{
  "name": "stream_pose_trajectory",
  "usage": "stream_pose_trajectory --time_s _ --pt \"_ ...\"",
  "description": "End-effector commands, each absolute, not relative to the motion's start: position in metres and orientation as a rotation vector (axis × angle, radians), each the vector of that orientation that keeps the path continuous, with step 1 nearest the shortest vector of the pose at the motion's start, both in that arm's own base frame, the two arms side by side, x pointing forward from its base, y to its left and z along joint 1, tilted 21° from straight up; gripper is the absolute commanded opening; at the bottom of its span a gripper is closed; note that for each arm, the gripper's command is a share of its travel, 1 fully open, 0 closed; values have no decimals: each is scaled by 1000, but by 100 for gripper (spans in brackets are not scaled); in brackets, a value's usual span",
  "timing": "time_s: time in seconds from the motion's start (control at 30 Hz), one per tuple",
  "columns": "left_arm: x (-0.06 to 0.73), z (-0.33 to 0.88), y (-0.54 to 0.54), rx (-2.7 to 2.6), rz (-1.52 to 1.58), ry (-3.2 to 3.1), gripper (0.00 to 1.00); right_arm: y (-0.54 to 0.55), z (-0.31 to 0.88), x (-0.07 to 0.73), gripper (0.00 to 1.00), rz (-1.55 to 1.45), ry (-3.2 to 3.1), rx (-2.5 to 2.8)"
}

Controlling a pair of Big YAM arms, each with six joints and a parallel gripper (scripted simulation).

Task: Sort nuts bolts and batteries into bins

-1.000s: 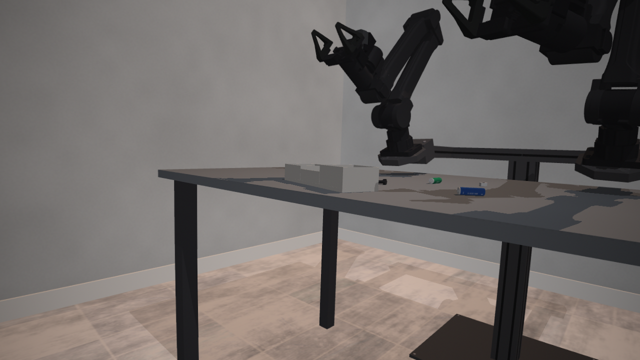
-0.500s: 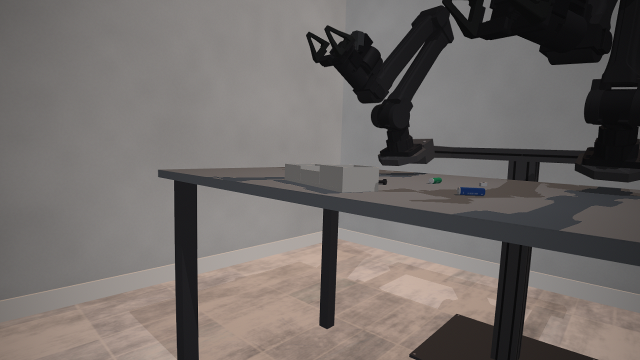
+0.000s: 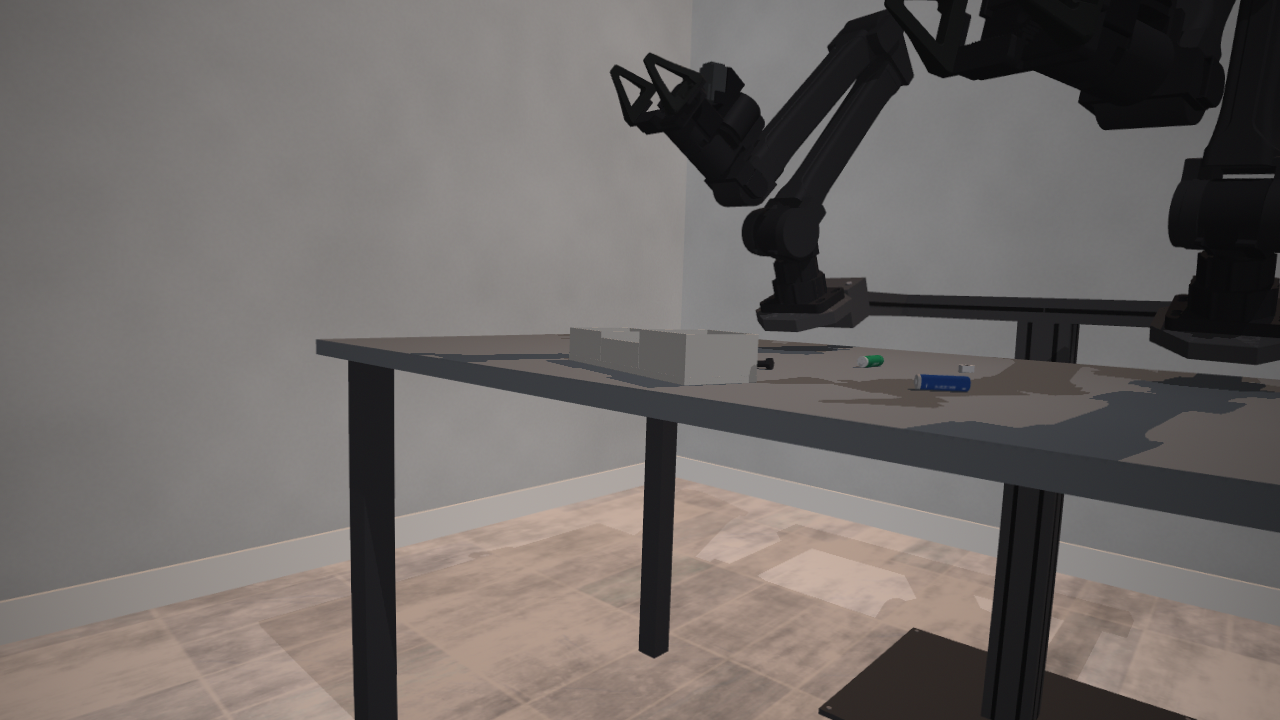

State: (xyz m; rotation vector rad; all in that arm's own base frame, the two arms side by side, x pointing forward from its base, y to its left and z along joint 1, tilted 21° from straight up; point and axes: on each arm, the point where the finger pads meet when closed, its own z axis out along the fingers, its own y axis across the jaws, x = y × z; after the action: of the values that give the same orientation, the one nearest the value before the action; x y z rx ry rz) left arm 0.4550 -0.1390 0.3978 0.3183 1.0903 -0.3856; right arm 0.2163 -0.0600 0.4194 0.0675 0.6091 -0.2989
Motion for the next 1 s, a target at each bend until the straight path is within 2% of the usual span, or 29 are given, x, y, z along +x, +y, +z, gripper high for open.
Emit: stream_pose_trajectory --time_s 0.0,0.97 --pt "454 402 -139 318 -385 1080 100 -61 422 211 100 -304 589 68" --pt "455 398 -139 318 -386 1090 100 -61 422 211 100 -304 589 68"
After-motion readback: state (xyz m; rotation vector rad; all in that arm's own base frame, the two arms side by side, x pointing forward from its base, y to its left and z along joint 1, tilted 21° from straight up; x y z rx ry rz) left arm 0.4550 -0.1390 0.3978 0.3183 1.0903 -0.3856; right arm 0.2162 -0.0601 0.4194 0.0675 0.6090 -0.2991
